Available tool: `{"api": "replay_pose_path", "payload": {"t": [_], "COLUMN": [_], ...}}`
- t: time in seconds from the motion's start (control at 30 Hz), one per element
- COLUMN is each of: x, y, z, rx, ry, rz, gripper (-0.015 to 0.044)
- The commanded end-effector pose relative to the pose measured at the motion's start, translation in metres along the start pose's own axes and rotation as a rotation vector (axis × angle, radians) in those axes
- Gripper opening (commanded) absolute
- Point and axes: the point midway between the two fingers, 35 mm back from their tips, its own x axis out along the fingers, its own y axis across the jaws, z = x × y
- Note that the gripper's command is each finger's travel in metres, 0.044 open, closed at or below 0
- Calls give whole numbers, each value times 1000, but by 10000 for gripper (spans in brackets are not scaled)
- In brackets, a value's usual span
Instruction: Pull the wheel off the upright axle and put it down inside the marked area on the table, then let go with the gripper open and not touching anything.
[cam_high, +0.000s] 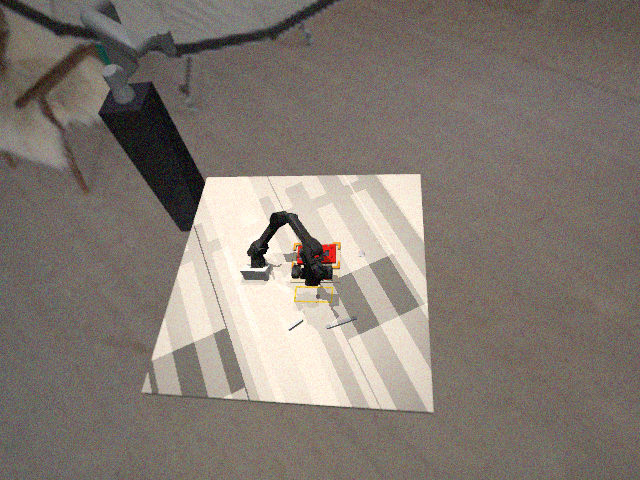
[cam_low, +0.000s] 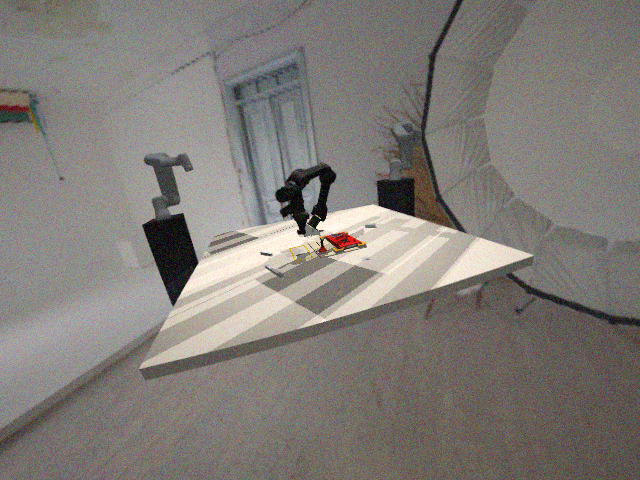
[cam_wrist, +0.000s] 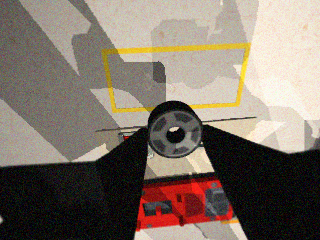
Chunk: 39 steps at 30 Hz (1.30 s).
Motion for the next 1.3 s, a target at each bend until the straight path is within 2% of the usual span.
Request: {"api": "replay_pose_path", "payload": {"t": [0.0, 0.5, 1.0, 1.17, 1.27], "x": [0, 25, 97, 104, 101], "y": [-16, -17, -16, -17, -17], "z": [20, 21, 20, 20, 19], "rx": [-5, -6, -7, -7, -9], "ry": [1, 1, 4, 4, 4], "rz": [-3, -3, -2, -2, -10], "gripper": [0, 0, 0, 0, 79]}}
